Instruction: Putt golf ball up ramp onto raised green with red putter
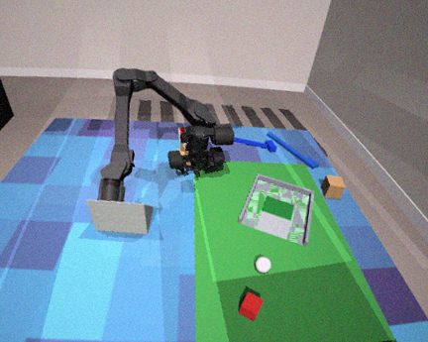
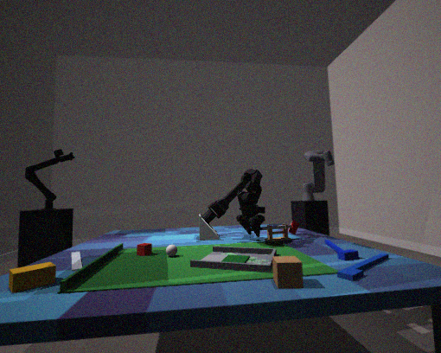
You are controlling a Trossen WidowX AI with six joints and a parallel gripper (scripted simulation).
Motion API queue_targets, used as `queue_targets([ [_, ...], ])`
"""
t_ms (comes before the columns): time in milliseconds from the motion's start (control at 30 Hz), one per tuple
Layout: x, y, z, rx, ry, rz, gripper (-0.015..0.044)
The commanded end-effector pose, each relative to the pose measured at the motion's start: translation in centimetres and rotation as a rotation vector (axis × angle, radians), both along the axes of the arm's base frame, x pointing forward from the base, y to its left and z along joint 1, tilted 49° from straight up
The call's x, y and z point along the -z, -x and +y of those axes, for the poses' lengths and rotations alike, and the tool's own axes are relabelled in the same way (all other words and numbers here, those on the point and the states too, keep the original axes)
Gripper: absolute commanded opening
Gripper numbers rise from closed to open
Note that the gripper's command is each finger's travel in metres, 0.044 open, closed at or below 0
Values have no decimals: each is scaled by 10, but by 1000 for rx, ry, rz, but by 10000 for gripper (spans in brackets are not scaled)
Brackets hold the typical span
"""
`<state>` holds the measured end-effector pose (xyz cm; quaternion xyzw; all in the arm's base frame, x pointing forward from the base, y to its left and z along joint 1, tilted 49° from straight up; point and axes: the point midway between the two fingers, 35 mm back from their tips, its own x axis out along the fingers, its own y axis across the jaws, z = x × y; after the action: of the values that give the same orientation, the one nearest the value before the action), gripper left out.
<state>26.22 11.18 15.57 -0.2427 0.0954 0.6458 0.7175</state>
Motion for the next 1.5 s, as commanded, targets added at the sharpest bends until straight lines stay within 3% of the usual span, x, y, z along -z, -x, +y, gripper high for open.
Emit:
queue_targets([
  [0,0,0,0,-2,1,-3,309],
  [333,0,0,0,-2,1,-3,46],
  [533,-1,0,-1,-1,1,-2,0],
  [1267,-63,20,-70,105,14,44,0],
  [1467,-53,15,-76,139,22,93,0],
])
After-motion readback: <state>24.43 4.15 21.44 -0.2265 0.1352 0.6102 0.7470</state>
